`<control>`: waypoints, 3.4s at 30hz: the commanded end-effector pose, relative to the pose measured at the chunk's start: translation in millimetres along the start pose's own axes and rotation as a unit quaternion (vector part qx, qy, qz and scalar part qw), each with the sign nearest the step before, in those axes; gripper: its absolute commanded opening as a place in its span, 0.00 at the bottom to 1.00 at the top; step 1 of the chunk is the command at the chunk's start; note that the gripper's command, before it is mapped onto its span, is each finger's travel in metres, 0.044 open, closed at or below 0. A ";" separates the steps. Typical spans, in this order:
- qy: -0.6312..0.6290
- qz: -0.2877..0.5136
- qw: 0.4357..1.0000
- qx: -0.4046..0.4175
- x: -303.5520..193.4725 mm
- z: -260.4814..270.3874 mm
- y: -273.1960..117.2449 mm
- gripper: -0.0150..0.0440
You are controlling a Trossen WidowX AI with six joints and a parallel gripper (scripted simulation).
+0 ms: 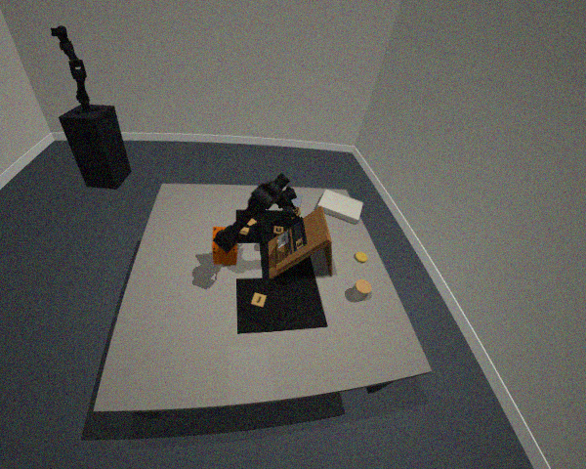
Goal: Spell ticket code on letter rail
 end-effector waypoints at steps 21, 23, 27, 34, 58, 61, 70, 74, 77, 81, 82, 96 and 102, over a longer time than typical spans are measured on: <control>-0.003 0.001 1.000 0.001 -0.9 -12.9 -0.4 0.25; -0.003 0.001 1.000 0.001 -0.9 -13.9 -0.4 0.25; -0.004 0.001 1.000 0.001 -0.9 -15.9 -0.4 0.25; -0.004 0.001 1.000 0.001 -0.8 -19.4 -0.3 0.25; -0.004 0.001 1.000 0.001 -0.7 -31.3 -0.2 0.25; -0.004 0.001 1.000 0.001 -0.6 -32.8 -0.2 0.25; -0.004 0.001 1.000 0.001 -0.6 -37.3 -0.1 0.25; -0.004 0.001 1.000 0.001 -0.5 -39.3 -0.1 0.25; -0.004 0.001 1.000 0.001 -0.5 -40.8 -0.1 0.25; -0.004 0.001 1.000 0.001 -0.5 -42.8 -0.1 0.25; -0.004 0.001 1.000 0.001 -0.5 -43.3 -0.1 0.25; -0.005 0.001 1.000 0.000 -0.3 -50.3 0.0 0.25; -0.005 0.001 1.000 0.000 -0.3 -53.4 0.0 0.25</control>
Point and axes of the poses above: the point midway between the two fingers, 35 mm back from their tips, its own y axis out along the fingers, its own z axis across the jaws, x = y × z, the point moved 1 cm from there along -y, back along the fingers, and after that the axes turned 2 degrees about y, right-handed, at the moved point
